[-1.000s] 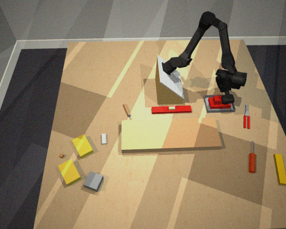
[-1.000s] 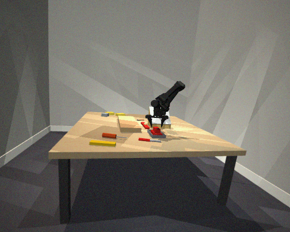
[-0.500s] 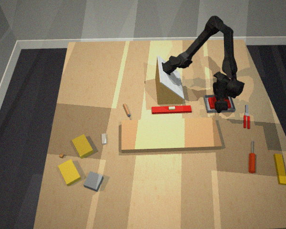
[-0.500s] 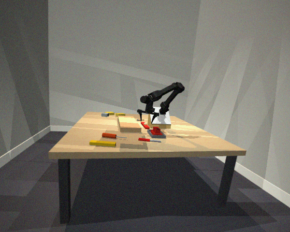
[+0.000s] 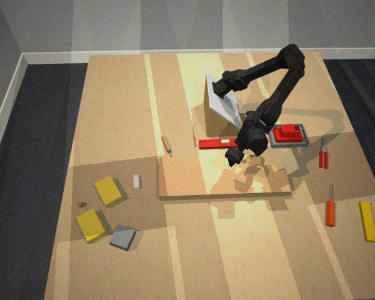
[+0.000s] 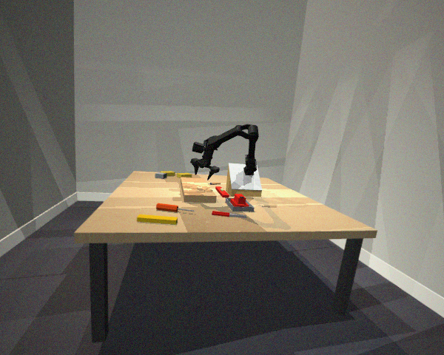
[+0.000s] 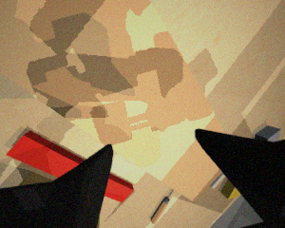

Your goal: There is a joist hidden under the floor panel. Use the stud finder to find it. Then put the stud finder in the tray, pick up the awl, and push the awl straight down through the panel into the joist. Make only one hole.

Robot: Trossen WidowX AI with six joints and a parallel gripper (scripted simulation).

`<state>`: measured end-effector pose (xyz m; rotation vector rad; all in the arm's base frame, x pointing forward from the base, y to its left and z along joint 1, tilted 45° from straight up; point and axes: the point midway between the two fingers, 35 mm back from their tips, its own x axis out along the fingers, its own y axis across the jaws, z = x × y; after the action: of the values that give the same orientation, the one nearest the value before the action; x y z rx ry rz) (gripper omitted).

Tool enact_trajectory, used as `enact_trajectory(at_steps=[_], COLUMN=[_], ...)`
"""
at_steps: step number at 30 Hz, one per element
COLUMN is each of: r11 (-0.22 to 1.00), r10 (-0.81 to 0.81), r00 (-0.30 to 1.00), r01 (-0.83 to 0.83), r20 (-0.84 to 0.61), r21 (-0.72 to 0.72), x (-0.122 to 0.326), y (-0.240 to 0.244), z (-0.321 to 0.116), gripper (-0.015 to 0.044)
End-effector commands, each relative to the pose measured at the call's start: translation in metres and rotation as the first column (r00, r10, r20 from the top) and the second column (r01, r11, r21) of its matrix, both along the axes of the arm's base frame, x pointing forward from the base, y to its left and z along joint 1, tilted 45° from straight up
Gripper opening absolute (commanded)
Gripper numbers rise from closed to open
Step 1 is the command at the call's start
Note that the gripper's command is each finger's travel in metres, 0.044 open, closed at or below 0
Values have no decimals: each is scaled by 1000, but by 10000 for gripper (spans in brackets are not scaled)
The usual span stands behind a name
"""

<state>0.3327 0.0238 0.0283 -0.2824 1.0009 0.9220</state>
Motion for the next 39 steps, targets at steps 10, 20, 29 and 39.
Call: enact_trajectory(at_steps=[10,20,29,39], r11=[973,916,912,912], r10=[-223,-276,-276,-276], r00=[918,795,791,791], r01=[230,388,395,395], r20=[-329,-540,-547,-546], r21=[-20,104,111,111], x=[-72,-183,-188,-185], y=[-137,-160,-160,-165], z=[-142,-234,-237,-242], gripper=[440,440,440,440])
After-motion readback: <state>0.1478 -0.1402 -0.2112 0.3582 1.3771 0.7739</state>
